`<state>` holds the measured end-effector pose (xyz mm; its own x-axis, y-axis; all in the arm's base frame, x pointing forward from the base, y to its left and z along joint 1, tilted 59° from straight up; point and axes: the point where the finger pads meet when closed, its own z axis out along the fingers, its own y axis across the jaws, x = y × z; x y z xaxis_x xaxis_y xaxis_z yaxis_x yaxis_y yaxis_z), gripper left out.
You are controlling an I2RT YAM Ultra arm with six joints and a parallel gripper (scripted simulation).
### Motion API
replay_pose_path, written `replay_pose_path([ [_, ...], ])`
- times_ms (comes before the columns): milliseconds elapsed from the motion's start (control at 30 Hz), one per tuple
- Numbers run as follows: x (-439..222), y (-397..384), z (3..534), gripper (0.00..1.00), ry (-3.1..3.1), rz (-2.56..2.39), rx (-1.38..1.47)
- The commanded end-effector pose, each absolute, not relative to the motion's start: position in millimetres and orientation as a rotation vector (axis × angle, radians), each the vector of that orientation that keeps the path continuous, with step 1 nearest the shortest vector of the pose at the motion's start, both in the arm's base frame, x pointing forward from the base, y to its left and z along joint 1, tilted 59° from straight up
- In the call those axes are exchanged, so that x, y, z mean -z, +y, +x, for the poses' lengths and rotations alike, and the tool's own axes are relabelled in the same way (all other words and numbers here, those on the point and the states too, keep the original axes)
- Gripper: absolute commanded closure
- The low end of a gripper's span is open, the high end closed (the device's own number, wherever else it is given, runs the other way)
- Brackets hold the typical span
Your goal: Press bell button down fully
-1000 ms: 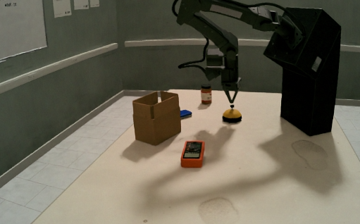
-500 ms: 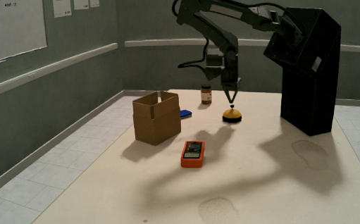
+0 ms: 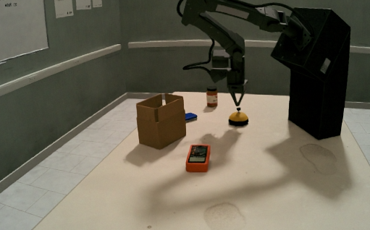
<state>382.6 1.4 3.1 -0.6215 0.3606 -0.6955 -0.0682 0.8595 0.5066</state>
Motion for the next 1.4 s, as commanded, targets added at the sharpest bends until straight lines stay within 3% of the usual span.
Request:
replay_pose_path([
  [0, 1.2, 0.7, 373.6, 1.0, 2.17, 0.229, -0.618],
  [1367, -2.9, -0.1, 396.0, 1.0, 2.138, 0.214, -0.606],
])
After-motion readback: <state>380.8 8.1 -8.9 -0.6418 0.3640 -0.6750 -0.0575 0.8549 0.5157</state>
